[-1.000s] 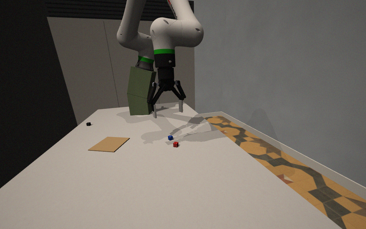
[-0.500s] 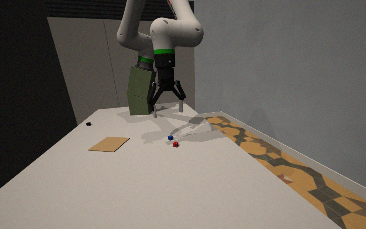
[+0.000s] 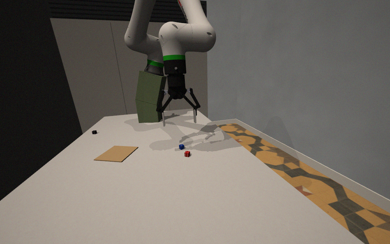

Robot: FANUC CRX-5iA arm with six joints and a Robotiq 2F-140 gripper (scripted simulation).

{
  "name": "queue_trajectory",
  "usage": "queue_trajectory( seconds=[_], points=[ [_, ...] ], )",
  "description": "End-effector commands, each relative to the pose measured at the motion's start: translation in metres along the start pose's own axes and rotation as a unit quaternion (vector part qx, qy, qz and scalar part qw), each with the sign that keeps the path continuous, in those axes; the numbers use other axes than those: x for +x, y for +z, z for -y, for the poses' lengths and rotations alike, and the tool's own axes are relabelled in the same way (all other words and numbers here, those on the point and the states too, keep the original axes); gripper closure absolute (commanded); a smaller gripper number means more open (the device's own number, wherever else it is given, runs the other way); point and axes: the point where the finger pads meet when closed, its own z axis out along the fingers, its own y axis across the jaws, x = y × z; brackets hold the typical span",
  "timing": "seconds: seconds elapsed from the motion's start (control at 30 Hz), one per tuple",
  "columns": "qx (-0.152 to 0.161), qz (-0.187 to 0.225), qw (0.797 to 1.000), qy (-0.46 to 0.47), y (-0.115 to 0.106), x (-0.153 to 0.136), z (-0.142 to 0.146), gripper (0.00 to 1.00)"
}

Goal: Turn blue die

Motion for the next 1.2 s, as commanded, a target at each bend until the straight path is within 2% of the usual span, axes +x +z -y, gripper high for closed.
queue_trajectory(
  seconds=[0.0, 0.1, 0.13, 0.4, 0.43, 0.57, 0.67, 0.7, 0.9, 1.0, 1.03, 1.1, 1.17],
  points=[
    [-0.007, -0.001, 0.996, 0.087, 0.004, 0.000, 0.000, 0.00],
    [-0.007, -0.001, 0.996, 0.092, 0.004, 0.000, 0.000, 0.00],
    [-0.007, -0.001, 0.990, 0.143, 0.007, 0.000, 0.000, 0.00],
    [-0.007, -0.002, 0.969, 0.246, 0.012, 0.000, 0.000, 0.00],
    [-0.007, -0.002, 0.961, 0.276, 0.013, 0.000, 0.000, 0.00],
    [-0.006, -0.002, 0.943, 0.334, 0.016, 0.000, 0.000, 0.00],
    [-0.006, -0.002, 0.940, 0.342, 0.017, 0.000, 0.000, 0.00],
    [-0.006, -0.003, 0.923, 0.385, 0.019, 0.000, 0.000, 0.00],
    [-0.006, -0.003, 0.889, 0.457, 0.023, 0.000, 0.000, 0.00],
    [-0.006, -0.003, 0.861, 0.508, 0.026, 0.000, 0.000, 0.00],
    [-0.006, -0.003, 0.861, 0.509, 0.026, 0.000, 0.000, 0.00],
    [-0.006, -0.003, 0.842, 0.540, 0.028, -0.001, -0.001, 0.00],
    [-0.005, -0.004, 0.833, 0.553, 0.028, -0.001, -0.001, 0.00]
  ],
)
